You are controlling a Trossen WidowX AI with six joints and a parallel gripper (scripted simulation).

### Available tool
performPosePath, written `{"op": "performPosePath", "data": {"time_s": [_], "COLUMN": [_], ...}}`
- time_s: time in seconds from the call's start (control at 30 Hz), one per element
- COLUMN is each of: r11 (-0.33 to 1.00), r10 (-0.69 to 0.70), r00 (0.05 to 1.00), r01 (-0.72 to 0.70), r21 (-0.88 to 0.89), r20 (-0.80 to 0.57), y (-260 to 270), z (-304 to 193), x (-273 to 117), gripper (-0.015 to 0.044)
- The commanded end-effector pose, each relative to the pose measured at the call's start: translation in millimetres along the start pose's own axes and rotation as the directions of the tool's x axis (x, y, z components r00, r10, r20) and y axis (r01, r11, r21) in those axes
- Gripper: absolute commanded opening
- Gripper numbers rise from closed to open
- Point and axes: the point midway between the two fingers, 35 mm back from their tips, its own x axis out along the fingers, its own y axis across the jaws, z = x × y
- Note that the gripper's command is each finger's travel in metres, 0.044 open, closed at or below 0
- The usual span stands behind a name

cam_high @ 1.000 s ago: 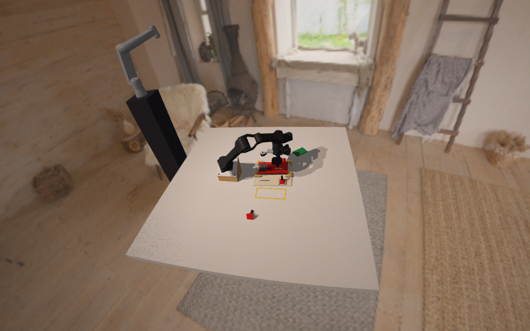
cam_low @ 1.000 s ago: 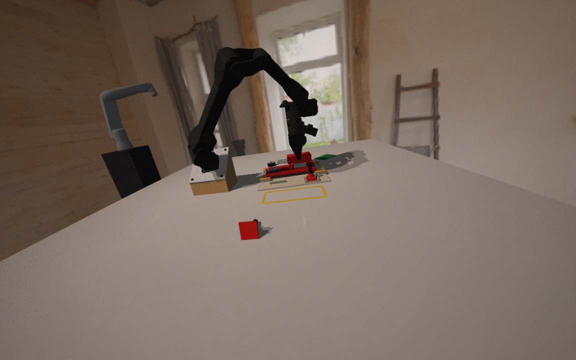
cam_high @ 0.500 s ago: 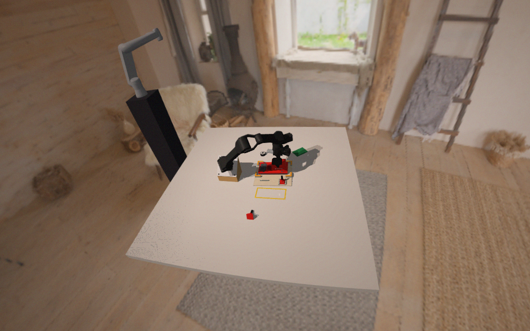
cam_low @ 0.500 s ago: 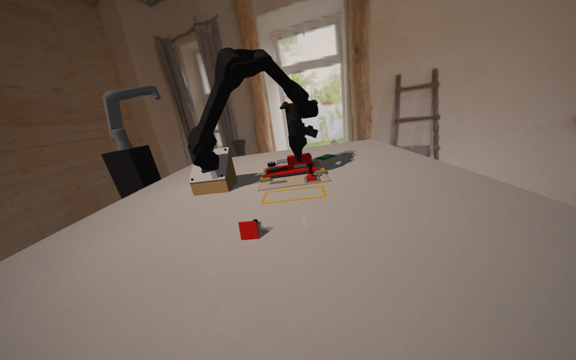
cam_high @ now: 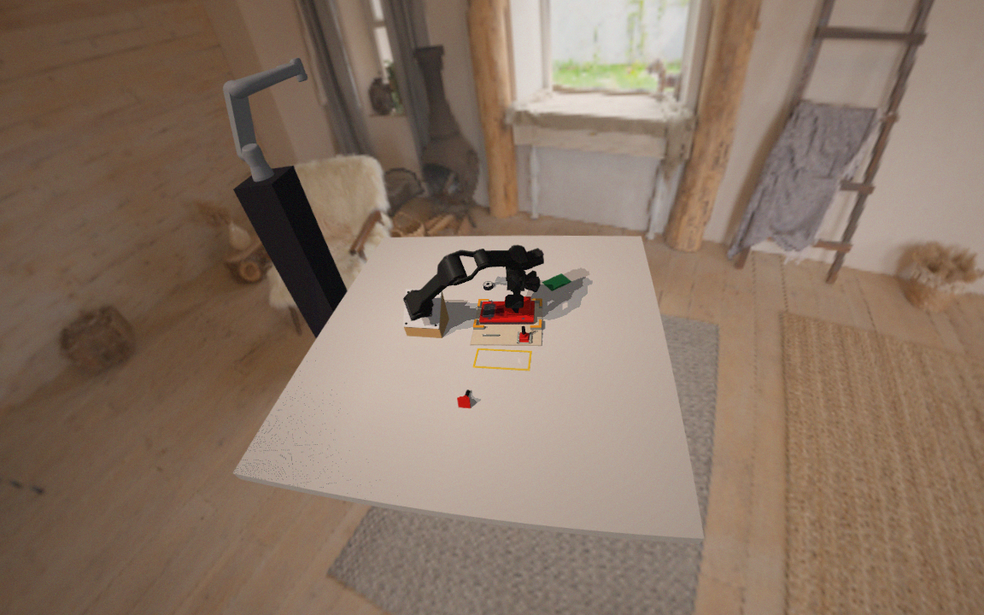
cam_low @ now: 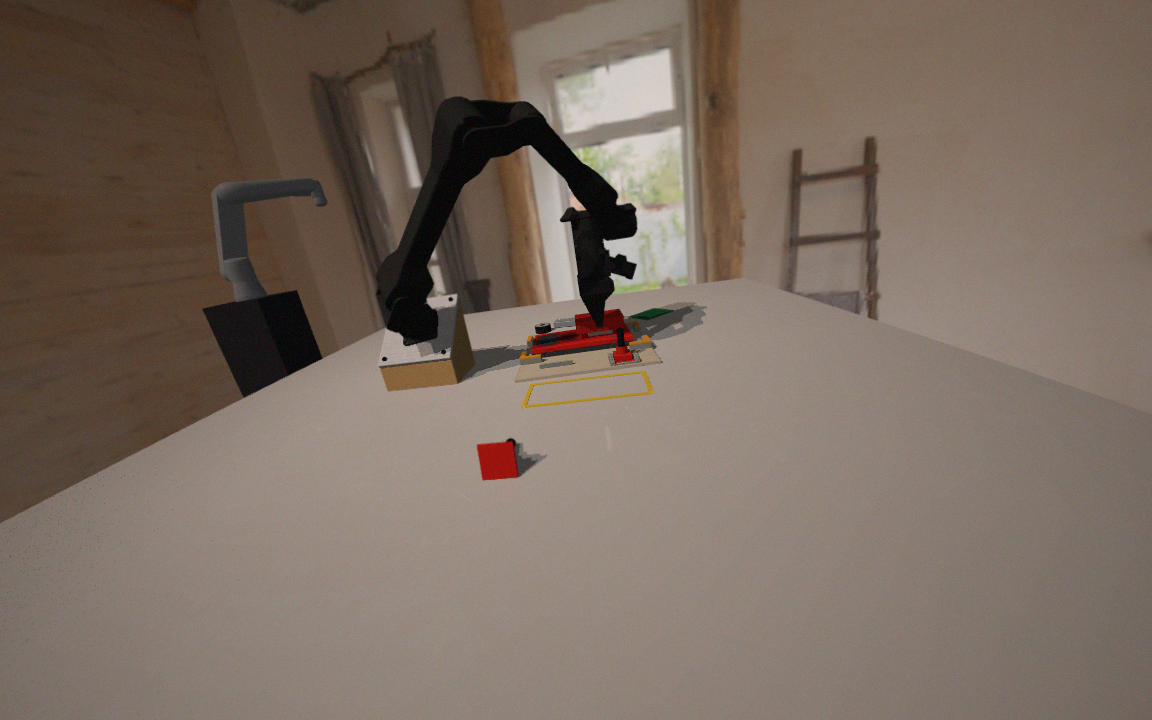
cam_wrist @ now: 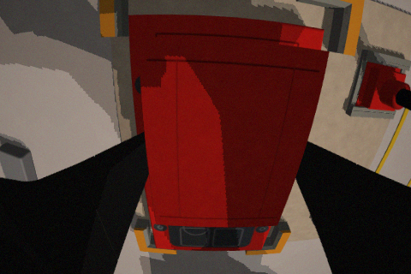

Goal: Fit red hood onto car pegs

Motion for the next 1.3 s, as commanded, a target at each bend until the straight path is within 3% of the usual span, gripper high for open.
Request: {"op": "performPosePath", "data": {"time_s": [0.0, 0.63, 1.17, 1.27], "r11": [1.000, 1.000, 1.000, 1.000], "r10": [-0.002, 0.001, 0.001, 0.001], "r00": [1.000, 1.000, 1.000, 1.000], "r01": [0.002, -0.001, -0.001, -0.001], "r21": [-0.001, 0.002, 0.002, 0.002], "r20": [0.000, -0.001, -0.002, -0.002], "y": [-0.5, -0.3, -0.4, -0.3], "z": [0.2, -0.2, -0.3, 0.0], "x": [2.5, 6.6, 7.3, 4.4], "gripper": [0.0000, 0.0000, 0.0420, 0.0440]}}
